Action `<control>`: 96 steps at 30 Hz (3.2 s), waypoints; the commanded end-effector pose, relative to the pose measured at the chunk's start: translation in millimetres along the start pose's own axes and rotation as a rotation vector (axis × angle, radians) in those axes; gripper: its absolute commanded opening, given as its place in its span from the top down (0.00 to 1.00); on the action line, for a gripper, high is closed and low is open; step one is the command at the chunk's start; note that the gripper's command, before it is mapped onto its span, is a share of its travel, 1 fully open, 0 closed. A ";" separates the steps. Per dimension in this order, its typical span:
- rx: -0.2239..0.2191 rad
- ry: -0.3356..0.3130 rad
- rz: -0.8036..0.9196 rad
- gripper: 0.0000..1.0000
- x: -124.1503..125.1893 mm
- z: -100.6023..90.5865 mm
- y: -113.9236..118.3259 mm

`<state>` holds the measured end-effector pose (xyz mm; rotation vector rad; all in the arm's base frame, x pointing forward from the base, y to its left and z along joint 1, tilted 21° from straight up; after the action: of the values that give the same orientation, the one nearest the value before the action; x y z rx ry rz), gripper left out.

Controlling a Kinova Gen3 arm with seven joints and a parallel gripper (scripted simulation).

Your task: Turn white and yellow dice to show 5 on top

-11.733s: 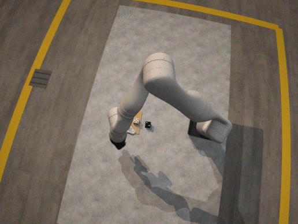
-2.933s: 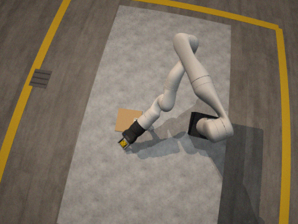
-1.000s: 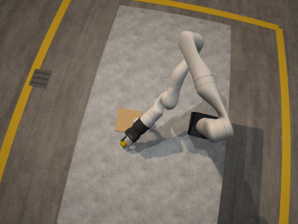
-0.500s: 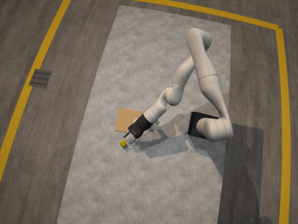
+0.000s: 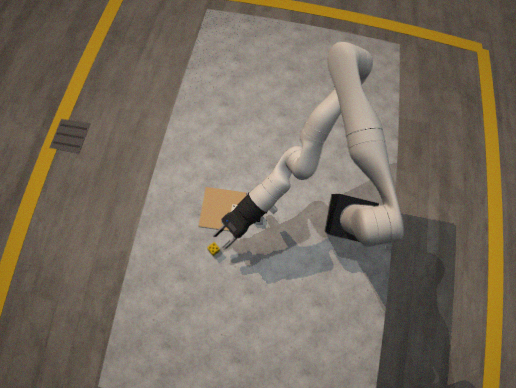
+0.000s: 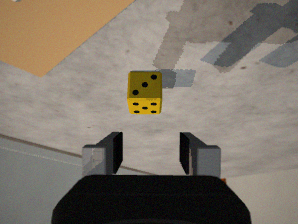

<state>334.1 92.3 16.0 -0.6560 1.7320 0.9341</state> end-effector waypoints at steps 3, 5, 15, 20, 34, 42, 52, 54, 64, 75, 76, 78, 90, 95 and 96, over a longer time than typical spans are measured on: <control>0.007 0.010 0.003 0.13 -16.2 -12.5 -2.2; 0.007 0.010 0.003 0.13 -18.5 -13.7 -2.0; 0.006 0.013 0.003 0.13 -22.4 -15.6 -1.7; 0.006 0.024 0.005 0.13 -23.4 -15.6 -1.5; 0.016 0.160 0.004 0.13 -39.6 -11.7 -1.7; 0.025 0.296 0.004 0.13 -56.3 -4.4 0.5; 0.047 0.629 0.005 0.13 -93.3 16.6 2.4; 0.050 0.659 0.005 0.13 -97.1 19.0 2.8; 0.064 0.884 0.006 0.13 -119.4 37.9 4.1; 0.074 1.027 0.006 0.13 -132.6 51.4 5.0; 0.075 1.038 0.006 0.13 -133.5 52.5 5.1; 0.076 1.056 0.006 0.13 -135.2 54.1 5.2; 0.080 1.089 0.006 0.13 -138.8 57.4 5.9; 0.080 1.089 0.006 0.00 -138.8 57.4 5.9; 0.080 1.089 0.006 0.00 -138.8 57.4 5.9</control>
<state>406.3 142.9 137.1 -1.2539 2.6708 0.4938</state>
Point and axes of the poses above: the point where the finger pads meet when closed, its own z axis out along the fingers, its own y axis across the jaws, x = y × z, the point moved 8 cm from there along -z, back along the fingers, and after that the axes turned 4 degrees about z, right-handed, at the moved point
